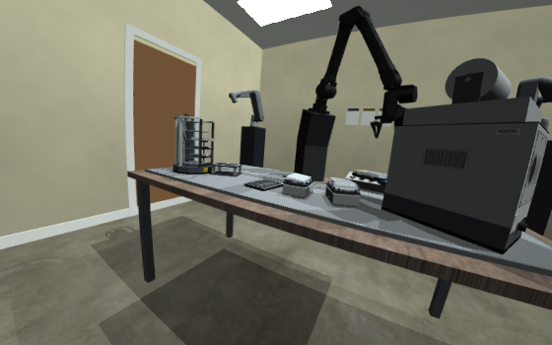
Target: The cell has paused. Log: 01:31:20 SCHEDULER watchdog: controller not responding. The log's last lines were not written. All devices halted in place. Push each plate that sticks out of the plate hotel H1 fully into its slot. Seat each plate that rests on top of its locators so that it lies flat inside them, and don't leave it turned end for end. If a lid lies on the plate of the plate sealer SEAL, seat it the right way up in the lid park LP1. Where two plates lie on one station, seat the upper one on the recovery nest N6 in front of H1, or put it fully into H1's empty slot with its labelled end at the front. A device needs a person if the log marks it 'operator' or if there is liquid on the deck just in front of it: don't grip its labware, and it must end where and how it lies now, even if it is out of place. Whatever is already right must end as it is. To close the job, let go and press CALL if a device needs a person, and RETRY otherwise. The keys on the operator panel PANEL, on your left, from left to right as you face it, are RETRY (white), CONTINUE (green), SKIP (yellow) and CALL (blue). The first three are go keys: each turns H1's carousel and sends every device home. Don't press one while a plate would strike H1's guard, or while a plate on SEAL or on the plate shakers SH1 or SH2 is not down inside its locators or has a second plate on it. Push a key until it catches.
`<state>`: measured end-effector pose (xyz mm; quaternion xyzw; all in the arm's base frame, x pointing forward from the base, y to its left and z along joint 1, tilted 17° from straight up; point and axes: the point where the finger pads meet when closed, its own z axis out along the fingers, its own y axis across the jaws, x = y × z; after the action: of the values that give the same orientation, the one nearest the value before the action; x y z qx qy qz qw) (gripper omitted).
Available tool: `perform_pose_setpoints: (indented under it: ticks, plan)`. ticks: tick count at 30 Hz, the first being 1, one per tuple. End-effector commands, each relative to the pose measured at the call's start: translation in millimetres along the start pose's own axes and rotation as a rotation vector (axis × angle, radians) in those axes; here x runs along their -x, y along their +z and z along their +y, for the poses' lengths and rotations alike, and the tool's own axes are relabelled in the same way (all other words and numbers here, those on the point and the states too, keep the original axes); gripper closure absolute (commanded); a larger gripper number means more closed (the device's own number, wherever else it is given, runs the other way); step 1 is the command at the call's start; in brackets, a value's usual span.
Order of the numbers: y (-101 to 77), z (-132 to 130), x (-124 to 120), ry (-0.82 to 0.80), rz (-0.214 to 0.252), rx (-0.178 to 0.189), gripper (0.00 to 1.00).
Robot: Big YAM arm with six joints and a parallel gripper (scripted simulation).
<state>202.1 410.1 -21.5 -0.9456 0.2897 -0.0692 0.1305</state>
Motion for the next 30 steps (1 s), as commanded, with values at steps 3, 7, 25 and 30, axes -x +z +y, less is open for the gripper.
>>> perform_pose_setpoints:
  ticks: [3, 7, 25, 30]
  plan:
    - [-20.3, 3, 5, 0.0, -0.001, -0.002, 0.0]
    - [-30.9, 3, 5, 0.0, -0.001, -0.002, 0.0]
    - [-22.6, 10, 2, 0.002, 0.006, 0.027, 0.0]
    - [-22.6, 10, 2, 0.002, 0.006, 0.027, 0.0]
